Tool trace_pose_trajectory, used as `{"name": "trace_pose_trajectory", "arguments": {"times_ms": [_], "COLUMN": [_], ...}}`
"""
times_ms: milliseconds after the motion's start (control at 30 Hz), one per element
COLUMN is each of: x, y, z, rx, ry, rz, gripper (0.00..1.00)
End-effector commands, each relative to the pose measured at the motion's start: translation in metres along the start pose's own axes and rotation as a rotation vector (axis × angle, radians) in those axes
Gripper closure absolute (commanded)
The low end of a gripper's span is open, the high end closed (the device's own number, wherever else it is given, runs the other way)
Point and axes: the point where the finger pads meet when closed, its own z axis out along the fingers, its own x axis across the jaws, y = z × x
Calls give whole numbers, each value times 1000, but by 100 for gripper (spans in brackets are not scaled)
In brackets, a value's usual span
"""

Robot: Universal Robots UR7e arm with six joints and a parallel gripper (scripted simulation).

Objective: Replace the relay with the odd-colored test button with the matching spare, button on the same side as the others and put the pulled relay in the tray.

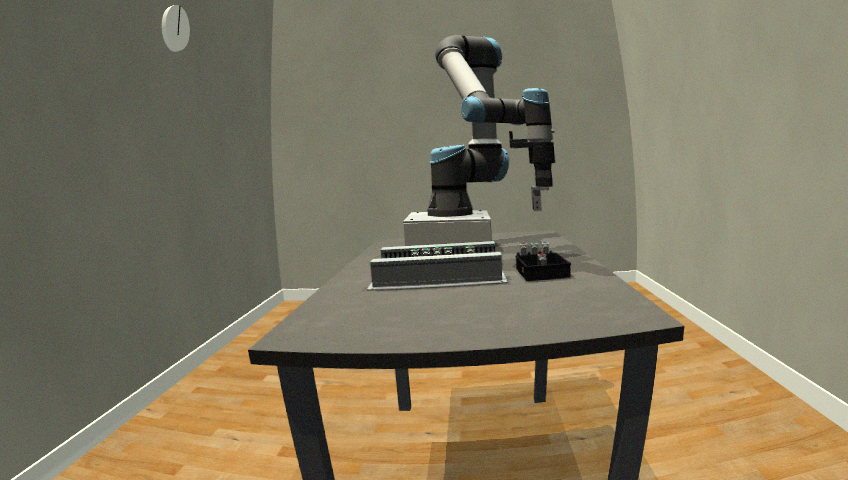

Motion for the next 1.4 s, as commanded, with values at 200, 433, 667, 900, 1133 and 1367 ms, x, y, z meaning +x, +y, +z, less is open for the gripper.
{"name": "trace_pose_trajectory", "arguments": {"times_ms": [200,433,667,900,1133,1367], "x": [-2,-4,-4,-4,-4,-3], "y": [-7,-17,-17,-15,-15,-14], "z": [12,30,30,25,25,24], "rx": [-1,-1,-1,-1,-1,-1], "ry": [-1,-1,-1,-1,-1,-1], "rz": [0,0,0,0,0,0], "gripper": [0,0,0,0,0,0]}}
